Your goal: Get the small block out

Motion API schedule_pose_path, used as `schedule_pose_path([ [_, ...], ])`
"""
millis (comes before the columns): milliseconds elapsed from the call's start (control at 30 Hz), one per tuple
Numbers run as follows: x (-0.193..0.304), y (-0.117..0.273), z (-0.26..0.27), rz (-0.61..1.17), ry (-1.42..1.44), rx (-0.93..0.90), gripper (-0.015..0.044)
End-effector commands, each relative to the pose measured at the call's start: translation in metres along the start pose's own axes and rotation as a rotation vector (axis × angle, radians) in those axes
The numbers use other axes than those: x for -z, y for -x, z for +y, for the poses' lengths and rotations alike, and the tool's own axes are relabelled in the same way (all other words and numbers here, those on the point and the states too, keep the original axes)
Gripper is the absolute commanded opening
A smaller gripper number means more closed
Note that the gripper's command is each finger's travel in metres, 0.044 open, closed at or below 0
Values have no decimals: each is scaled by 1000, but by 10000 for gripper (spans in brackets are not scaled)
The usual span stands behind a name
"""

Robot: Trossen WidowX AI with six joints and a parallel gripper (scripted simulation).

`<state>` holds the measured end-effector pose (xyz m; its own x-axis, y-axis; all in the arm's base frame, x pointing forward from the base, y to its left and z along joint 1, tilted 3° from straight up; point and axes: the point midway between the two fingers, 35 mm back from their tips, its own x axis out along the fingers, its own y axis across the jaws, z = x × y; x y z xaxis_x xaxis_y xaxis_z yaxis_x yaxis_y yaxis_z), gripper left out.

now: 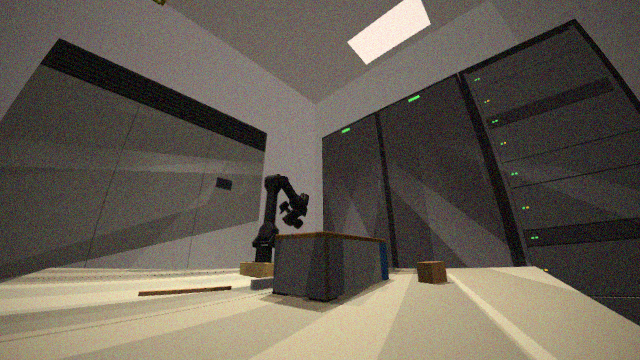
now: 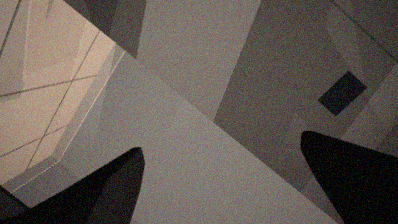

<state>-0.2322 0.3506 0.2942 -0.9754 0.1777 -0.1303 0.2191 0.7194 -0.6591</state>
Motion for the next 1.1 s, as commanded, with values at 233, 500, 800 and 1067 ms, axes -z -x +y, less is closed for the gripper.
schedule_pose_path([
  [233,25,84,75,210,-615,-250,400],
  [500,24,205,137,610,-1335,-399,400],
  [800,-10,333,165,1154,-2004,-332,400],
  [1067,-67,447,156,1761,-2451,-33,400],
])
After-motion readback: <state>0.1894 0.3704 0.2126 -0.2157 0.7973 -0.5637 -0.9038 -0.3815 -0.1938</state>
